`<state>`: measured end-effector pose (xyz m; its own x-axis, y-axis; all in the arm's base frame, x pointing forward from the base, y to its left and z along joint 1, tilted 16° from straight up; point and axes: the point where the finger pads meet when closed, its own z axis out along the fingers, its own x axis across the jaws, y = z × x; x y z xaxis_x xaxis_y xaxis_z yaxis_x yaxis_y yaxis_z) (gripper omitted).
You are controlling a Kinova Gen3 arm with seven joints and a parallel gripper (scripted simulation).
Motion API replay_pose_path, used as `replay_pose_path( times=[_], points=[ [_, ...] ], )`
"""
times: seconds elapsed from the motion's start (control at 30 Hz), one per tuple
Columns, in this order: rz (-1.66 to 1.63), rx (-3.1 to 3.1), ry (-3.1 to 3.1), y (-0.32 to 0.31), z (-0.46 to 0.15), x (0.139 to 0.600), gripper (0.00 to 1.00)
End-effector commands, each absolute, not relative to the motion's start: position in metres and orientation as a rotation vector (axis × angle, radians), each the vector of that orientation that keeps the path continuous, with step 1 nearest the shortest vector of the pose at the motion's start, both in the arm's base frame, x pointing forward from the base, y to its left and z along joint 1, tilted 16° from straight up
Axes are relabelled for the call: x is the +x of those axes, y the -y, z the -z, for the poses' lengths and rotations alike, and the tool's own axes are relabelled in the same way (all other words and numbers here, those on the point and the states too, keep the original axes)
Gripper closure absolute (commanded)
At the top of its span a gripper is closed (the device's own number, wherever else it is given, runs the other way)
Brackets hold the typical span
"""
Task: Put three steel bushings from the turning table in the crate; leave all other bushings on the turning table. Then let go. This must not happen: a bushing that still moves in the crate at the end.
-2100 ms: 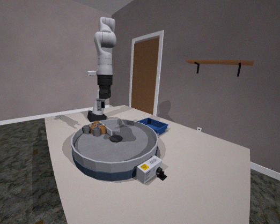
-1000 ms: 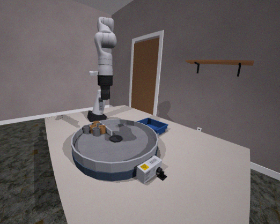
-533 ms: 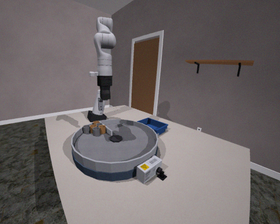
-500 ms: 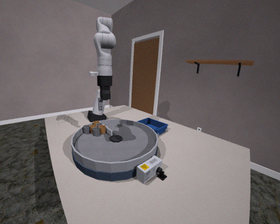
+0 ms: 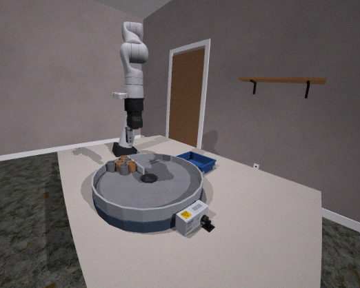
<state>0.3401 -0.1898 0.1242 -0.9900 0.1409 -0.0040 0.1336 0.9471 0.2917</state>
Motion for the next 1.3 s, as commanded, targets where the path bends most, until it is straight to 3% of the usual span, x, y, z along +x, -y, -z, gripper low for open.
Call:
replay_pose_path(
  times=[0.0,0.17,0.57,0.73,1.13,1.27],
  points=[
    [-0.451,0.203,-3.072,0.192,-0.1229,0.3407,0.66],
    [-0.442,-0.152,-3.046,0.1931,-0.1203,0.3419,0.66],
    [-0.442,-0.152,-3.046,0.1931,-0.1203,0.3419,0.66],
    [-0.429,-0.498,-2.981,0.1943,-0.1176,0.343,0.66],
    [-0.429,-0.498,-2.981,0.1943,-0.1176,0.343,0.66],
    [-0.415,-0.763,-2.903,0.1952,-0.1157,0.3442,0.66]
  ],
)
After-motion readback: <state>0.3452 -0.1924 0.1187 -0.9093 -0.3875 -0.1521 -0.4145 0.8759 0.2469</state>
